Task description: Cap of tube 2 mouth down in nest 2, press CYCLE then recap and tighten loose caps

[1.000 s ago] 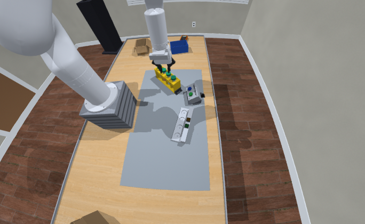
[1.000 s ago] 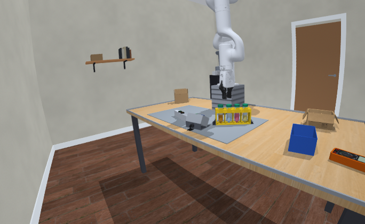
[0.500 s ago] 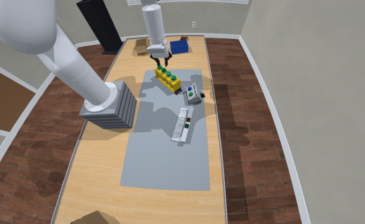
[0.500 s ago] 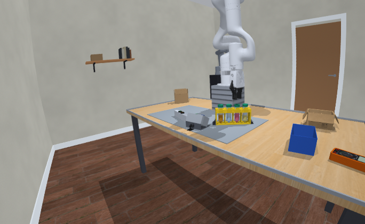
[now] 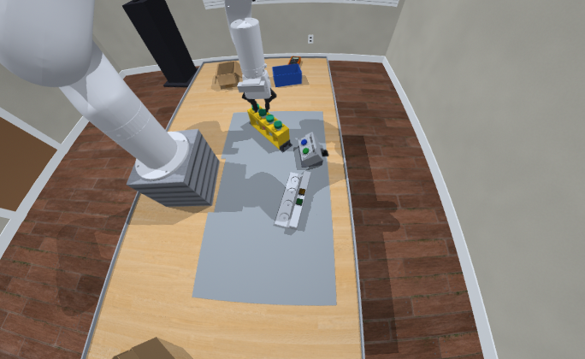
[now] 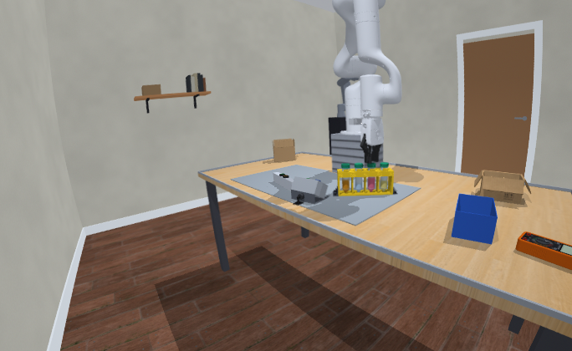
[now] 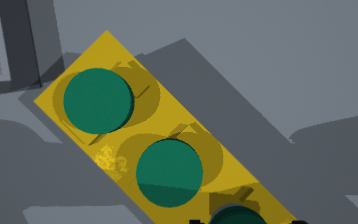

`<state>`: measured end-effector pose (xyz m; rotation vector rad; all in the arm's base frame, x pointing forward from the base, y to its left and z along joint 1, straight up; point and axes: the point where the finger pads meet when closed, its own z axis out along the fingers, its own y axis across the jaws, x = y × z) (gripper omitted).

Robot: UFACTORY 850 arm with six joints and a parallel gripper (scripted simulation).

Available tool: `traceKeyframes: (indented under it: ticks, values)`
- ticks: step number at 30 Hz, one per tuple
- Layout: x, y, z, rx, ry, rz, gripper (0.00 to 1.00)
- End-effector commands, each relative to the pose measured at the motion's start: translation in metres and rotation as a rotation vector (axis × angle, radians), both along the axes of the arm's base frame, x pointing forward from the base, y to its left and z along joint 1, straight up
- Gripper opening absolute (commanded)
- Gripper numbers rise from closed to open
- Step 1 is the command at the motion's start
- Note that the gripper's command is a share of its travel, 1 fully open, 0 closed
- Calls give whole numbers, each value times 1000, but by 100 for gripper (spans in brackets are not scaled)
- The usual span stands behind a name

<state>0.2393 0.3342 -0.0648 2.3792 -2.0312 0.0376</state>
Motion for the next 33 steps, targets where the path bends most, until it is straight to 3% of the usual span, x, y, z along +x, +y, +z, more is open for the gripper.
traceKeyframes:
  ticks: [1,33]
  values:
    - [1,1,-6,22,8,-1,46]
    - [1,1,-16,22,8,-1,46]
